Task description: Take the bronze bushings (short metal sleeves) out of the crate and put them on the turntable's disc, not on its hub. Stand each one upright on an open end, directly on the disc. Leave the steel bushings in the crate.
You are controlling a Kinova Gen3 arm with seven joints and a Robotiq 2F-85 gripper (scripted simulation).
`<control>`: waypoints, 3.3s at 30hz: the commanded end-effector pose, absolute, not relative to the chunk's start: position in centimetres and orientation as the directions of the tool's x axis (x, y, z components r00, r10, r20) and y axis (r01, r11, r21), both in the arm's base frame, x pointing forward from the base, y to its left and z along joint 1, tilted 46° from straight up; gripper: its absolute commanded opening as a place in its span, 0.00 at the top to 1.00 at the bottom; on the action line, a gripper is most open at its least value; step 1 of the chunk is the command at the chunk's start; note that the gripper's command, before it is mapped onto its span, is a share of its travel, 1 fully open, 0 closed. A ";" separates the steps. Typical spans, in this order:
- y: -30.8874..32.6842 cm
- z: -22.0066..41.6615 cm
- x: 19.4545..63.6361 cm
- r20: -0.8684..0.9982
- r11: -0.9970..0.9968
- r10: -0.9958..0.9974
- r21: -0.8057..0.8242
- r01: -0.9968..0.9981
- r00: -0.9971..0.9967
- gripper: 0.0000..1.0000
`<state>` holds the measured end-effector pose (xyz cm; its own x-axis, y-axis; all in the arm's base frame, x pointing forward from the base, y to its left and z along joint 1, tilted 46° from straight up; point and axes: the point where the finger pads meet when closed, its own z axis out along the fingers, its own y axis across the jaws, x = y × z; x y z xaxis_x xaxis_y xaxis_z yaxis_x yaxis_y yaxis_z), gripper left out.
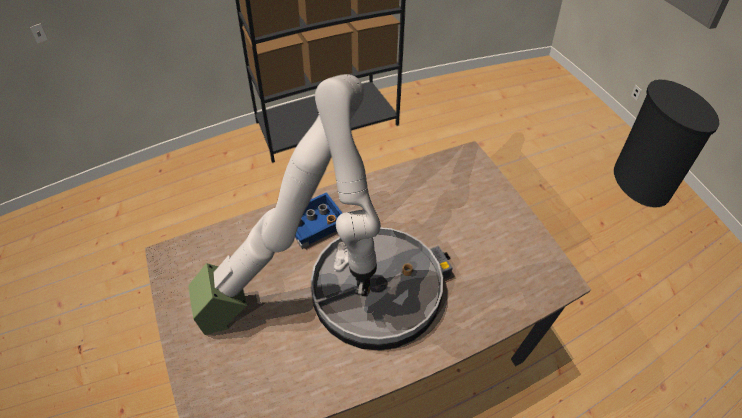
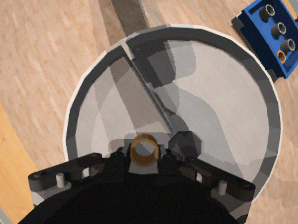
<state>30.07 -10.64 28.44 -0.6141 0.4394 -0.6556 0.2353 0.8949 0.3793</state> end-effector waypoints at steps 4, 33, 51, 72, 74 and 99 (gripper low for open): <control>-11.8 26.4 29.7 -0.628 0.896 0.438 0.359 0.261 -0.643 1.00; -12.2 26.0 29.5 -0.624 0.899 0.435 0.349 0.267 -0.649 1.00; -12.3 25.9 29.5 -0.624 0.899 0.435 0.349 0.267 -0.649 1.00; -12.4 25.9 29.4 -0.624 0.898 0.435 0.349 0.266 -0.649 1.00; -12.4 25.9 29.4 -0.624 0.898 0.435 0.349 0.266 -0.649 1.00; -12.4 25.8 29.5 -0.624 0.898 0.435 0.349 0.266 -0.649 1.00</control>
